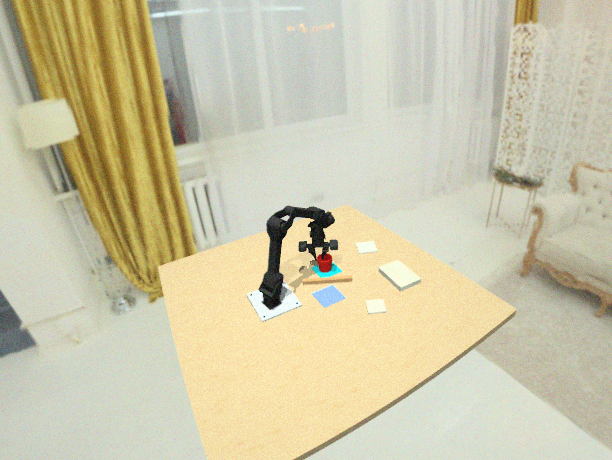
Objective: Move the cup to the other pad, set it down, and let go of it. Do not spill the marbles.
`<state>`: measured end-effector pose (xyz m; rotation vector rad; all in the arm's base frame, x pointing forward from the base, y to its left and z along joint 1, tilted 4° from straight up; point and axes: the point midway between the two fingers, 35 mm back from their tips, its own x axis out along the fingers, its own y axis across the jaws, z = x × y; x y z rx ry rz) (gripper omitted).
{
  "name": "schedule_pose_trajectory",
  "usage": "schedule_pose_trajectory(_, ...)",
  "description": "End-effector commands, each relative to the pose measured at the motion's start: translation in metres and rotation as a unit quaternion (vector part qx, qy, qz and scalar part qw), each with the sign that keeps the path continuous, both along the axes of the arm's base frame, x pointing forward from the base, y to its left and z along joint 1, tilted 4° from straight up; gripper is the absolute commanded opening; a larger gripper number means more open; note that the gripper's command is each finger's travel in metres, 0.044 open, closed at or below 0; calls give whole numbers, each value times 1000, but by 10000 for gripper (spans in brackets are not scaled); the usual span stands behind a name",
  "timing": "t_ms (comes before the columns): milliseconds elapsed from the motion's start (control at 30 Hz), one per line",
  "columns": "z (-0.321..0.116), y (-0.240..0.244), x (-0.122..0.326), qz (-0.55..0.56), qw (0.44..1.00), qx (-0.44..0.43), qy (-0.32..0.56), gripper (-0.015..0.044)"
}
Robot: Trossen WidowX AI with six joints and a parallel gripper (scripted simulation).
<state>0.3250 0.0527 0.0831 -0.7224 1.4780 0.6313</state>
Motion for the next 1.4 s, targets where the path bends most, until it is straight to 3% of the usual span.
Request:
schedule_pose_trajectory(0, 9, 1, 2, -2, 1000, 1, -5, 128)
schedule_pose_trajectory(700, 34, 1, -5, -1, 1000, 1, -4, 128)
schedule_pose_trajectory(1100, 34, 1, -4, 0, 1000, 0, 0, 440)
schedule_pose_trajectory(1367, 59, 3, -4, 0, 1000, 0, -2, 440)
